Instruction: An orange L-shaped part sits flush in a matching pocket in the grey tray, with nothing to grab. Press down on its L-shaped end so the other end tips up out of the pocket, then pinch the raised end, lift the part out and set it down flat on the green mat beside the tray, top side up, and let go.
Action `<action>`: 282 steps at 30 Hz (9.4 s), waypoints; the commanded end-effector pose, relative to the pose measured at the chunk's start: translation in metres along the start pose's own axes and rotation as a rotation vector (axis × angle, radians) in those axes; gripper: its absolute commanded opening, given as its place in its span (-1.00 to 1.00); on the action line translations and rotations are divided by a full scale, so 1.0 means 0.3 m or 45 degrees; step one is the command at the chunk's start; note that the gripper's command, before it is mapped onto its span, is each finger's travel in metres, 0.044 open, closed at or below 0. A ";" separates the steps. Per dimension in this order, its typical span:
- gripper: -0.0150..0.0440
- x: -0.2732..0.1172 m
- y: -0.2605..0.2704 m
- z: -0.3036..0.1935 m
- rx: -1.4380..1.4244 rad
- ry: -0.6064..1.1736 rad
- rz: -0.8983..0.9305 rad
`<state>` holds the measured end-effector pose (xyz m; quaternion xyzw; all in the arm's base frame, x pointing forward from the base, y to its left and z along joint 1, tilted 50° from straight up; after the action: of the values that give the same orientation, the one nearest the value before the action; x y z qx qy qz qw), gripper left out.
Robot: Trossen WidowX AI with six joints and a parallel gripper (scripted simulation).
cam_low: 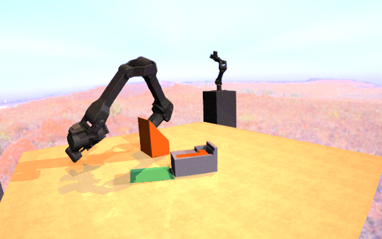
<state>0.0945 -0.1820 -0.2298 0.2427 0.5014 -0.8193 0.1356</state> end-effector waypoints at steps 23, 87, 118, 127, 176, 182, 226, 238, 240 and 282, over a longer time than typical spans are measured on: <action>0.12 -0.884 -0.317 -0.118 -1.235 0.477 0.738; 0.12 -1.090 -0.924 -0.612 -2.365 0.678 1.504; 0.12 -1.136 -0.956 -0.583 -2.365 0.676 1.505; 0.12 -1.256 -0.952 -0.299 -2.362 0.670 1.502; 0.12 -1.254 -0.953 -0.304 -2.358 0.673 1.506; 0.12 -1.254 -0.953 -0.304 -2.358 0.673 1.506; 0.12 -1.144 -0.933 -0.509 -2.364 0.676 1.504; 0.12 -1.123 -0.928 -0.550 -2.364 0.675 1.504; 0.12 -1.118 -0.927 -0.560 -2.364 0.675 1.504; 0.12 -1.129 -0.953 -0.590 -2.365 0.678 1.506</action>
<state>0.2910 0.1005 0.0904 0.4148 0.7374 0.1373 0.5150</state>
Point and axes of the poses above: the point midway between the two fingers, 35 mm back from their tips, its own x axis out along the fingers, its own y axis across the jaws, z = x × y, the point moved 7 cm from there along -x, back along the fingers, and after that the axes turned 14 degrees about x, right-handed, at the moved point
